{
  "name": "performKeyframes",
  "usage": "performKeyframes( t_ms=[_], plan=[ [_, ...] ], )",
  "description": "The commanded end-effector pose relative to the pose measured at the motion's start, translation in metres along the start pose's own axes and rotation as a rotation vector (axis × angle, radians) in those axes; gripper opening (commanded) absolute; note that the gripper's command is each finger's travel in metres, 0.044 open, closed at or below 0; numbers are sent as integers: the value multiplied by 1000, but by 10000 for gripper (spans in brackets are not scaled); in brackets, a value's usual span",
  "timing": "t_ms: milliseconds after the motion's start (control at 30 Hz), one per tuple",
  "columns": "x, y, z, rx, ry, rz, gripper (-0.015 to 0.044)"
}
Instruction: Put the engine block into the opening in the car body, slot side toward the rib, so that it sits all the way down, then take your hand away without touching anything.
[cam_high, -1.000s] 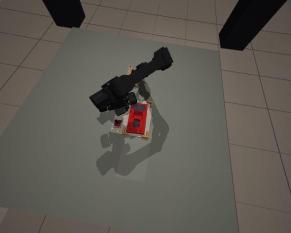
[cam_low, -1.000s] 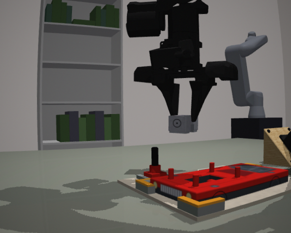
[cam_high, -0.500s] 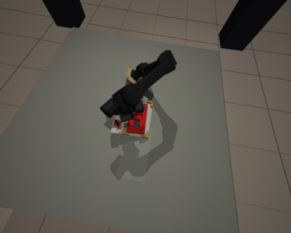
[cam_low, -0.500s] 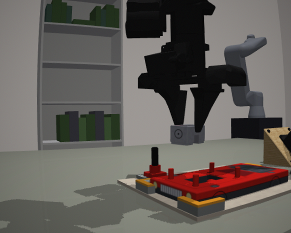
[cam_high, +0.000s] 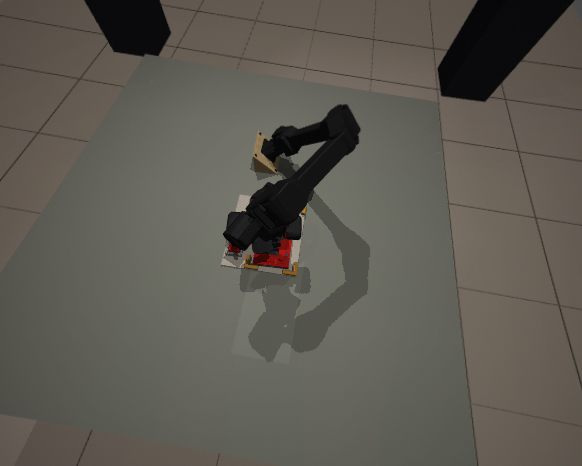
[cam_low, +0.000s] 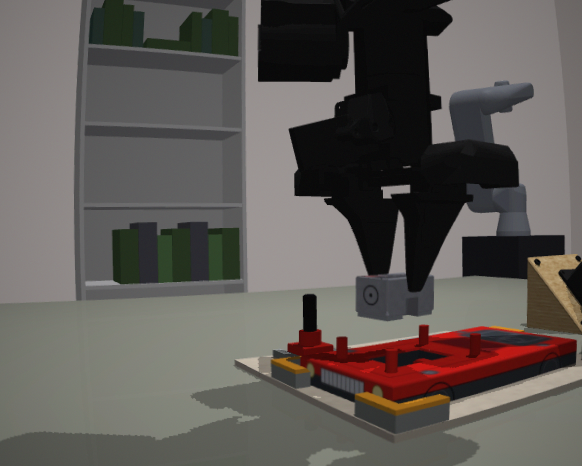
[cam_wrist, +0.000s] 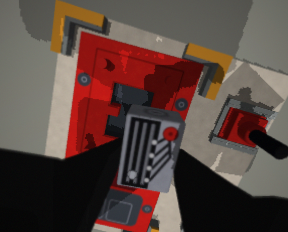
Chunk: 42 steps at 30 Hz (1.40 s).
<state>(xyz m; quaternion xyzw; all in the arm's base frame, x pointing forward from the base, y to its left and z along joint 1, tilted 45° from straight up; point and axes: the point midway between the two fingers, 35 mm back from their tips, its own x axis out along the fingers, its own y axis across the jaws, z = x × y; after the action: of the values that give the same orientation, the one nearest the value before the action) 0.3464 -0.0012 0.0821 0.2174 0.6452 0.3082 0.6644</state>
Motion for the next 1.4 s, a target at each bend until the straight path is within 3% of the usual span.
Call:
performKeyframes(
  t_ms=[0, 133, 333, 1367],
  plan=[
    [4, 14, 5, 53, -6, 11, 0],
    [7, 21, 8, 82, -4, 17, 0],
    [7, 21, 6, 112, -4, 17, 157],
    [7, 22, 7, 43, -5, 17, 160]
  ],
)
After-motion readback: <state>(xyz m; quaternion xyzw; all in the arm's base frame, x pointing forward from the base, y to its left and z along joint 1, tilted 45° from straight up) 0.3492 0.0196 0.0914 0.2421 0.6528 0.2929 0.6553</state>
